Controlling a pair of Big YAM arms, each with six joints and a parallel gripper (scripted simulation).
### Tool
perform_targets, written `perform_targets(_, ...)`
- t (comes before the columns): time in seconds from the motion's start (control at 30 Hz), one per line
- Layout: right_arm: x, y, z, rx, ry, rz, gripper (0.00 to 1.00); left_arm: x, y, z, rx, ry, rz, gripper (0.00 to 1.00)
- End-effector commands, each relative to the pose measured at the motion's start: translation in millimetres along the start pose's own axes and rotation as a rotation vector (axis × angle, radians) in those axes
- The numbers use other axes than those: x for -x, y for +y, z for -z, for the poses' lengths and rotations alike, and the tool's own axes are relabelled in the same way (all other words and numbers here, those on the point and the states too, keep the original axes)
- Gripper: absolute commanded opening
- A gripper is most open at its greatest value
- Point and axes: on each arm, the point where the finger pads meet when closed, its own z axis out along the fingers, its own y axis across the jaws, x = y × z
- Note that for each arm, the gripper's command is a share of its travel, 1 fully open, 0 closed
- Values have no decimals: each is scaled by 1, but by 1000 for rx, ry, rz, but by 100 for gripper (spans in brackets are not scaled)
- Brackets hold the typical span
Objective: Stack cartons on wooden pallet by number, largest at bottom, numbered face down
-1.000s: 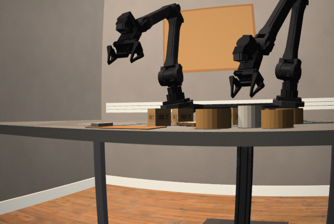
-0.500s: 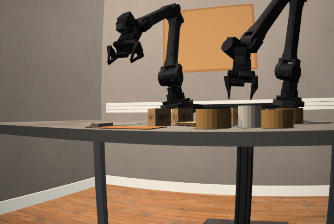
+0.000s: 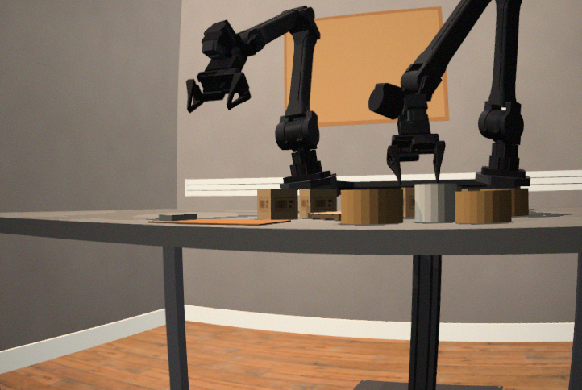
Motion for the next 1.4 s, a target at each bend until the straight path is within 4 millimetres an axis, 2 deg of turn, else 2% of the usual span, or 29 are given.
perform_targets(0.0,31,-3,7,-7,-51,-6,100,2,-12,3,-8,-3,16,83)
perform_targets(0.27,31,-3,7,-7,-51,-6,100,5,-13,4,-15,-8,25,83)
perform_targets(0.33,31,-3,7,-7,-51,-6,100,17,-20,-1,-25,-19,54,83)
perform_targets(0.57,31,-3,7,-7,-51,-6,100,25,-27,-13,-23,-17,48,83)
perform_targets(1.37,31,-3,7,-7,-51,-6,100,25,-27,-45,-22,-18,47,83)
